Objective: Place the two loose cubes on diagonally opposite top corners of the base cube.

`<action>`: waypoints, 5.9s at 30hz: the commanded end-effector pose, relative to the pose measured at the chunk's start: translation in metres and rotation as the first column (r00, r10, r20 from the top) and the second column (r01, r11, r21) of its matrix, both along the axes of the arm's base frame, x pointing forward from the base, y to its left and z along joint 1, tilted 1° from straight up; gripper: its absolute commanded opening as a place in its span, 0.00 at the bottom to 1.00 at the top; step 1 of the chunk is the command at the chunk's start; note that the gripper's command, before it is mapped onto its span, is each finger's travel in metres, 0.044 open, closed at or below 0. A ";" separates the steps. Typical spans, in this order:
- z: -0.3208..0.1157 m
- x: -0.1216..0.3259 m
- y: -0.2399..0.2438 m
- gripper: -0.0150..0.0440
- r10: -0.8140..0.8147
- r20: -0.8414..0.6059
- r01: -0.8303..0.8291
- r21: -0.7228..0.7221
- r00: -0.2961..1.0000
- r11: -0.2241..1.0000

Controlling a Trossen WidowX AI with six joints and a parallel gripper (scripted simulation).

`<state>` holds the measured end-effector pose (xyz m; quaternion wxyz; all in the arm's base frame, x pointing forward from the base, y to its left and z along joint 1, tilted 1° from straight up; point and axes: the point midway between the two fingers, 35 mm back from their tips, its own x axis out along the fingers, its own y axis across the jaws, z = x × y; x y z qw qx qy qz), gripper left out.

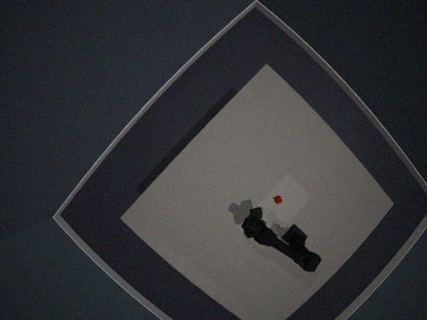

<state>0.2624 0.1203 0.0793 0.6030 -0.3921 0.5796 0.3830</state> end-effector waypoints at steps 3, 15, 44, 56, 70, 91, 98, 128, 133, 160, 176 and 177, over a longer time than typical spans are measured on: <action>0.011 0.000 0.000 0.60 0.000 0.006 0.000 0.003 1.000 1.000; 0.019 0.001 -0.005 0.69 0.005 0.004 -0.005 0.001 1.000 1.000; 0.055 0.000 -0.176 0.70 0.168 0.005 -0.168 -0.023 0.986 0.986; -0.002 0.001 -0.177 0.70 0.168 0.005 -0.168 -0.022 0.986 0.986; -0.024 0.003 -0.177 0.70 0.168 0.005 -0.168 -0.022 0.986 0.986; -0.049 0.003 -0.177 0.53 0.168 0.005 -0.168 -0.022 0.986 0.986; -0.047 0.004 -0.177 0.43 0.168 0.005 -0.168 -0.022 0.986 0.986; 0.046 0.004 -0.177 0.43 0.168 0.006 -0.168 -0.023 0.986 0.986; 0.060 0.001 -0.177 0.43 0.168 0.006 -0.168 -0.023 0.986 0.986; 0.058 0.018 -0.120 0.43 0.184 0.012 -0.184 -0.039 0.983 0.982; 0.057 0.024 -0.082 0.43 0.159 0.017 -0.159 -0.035 0.987 0.987; 0.057 0.024 -0.080 0.43 0.156 0.017 -0.155 -0.034 0.988 0.987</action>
